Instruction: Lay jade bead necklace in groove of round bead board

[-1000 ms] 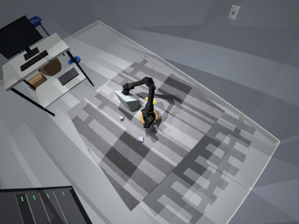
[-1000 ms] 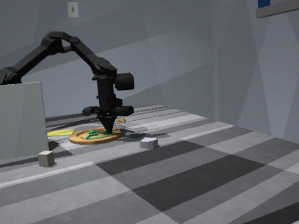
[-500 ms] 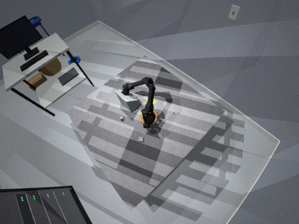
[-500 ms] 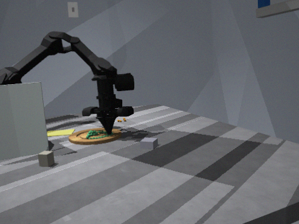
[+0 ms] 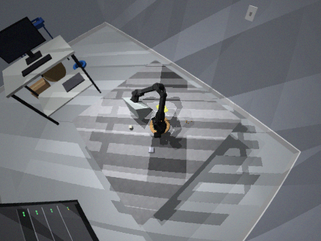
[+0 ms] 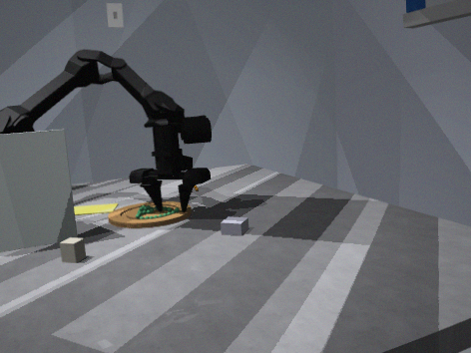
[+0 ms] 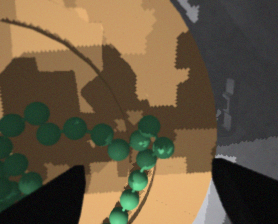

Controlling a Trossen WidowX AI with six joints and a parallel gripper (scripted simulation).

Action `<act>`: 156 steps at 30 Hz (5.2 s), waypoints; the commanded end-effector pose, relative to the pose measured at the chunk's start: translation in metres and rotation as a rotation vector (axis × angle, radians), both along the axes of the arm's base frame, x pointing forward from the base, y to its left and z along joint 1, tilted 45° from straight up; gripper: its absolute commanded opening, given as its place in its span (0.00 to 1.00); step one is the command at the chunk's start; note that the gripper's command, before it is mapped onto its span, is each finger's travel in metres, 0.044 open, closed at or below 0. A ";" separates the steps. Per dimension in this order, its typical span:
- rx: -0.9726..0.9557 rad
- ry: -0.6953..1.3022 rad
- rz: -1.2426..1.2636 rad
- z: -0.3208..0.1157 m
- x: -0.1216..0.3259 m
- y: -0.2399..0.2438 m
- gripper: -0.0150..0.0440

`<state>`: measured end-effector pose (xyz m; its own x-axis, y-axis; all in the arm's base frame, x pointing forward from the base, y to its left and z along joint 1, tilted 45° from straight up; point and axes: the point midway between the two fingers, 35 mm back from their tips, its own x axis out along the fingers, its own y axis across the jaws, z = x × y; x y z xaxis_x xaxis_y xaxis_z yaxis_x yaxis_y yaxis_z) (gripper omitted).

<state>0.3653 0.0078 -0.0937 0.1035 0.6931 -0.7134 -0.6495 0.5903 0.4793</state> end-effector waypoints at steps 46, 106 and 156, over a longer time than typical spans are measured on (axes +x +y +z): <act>0.202 1.382 -1.411 0.028 -0.078 -0.011 0.46; 0.225 1.536 -1.565 0.001 -0.080 0.017 0.46; 0.224 1.536 -1.566 0.005 -0.084 0.010 0.25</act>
